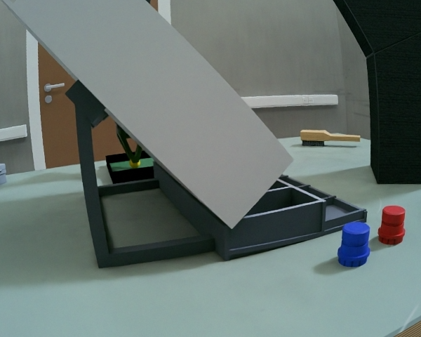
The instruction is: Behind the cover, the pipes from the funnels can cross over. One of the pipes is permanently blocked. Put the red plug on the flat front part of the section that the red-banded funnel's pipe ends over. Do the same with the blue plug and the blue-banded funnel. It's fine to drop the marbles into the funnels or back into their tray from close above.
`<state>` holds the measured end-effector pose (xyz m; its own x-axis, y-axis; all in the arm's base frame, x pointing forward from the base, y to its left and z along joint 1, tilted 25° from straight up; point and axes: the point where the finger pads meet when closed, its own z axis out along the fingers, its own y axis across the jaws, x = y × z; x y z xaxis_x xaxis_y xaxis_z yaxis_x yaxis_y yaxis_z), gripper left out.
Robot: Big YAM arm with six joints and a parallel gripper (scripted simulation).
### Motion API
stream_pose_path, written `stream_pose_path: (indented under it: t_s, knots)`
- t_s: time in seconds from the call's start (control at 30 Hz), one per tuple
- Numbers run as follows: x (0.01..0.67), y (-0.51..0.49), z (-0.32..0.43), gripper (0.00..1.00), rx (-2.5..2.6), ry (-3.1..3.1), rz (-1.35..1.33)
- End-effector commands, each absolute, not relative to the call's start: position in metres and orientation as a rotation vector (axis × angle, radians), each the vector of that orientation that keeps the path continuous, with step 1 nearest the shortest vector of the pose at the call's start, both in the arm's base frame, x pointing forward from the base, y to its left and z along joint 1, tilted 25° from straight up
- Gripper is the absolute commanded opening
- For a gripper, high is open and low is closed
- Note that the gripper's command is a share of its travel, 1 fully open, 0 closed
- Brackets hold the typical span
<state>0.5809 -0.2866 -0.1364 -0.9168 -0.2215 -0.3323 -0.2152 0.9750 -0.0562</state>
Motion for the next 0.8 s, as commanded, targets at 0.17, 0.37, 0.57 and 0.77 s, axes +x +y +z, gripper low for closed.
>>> stream_pose_path:
  t_s: [0.17,0.37,0.57,0.77]
  knots:
    - [0.559,-0.275,-0.066,0.00,-0.318,2.768,-0.037]
    - [0.539,-0.264,-0.018,0.00,-0.318,2.768,-0.037]
    - [0.535,-0.262,-0.010,0.00,-0.318,2.768,-0.037]
    - [0.536,-0.262,-0.010,0.00,-0.318,2.768,-0.035]
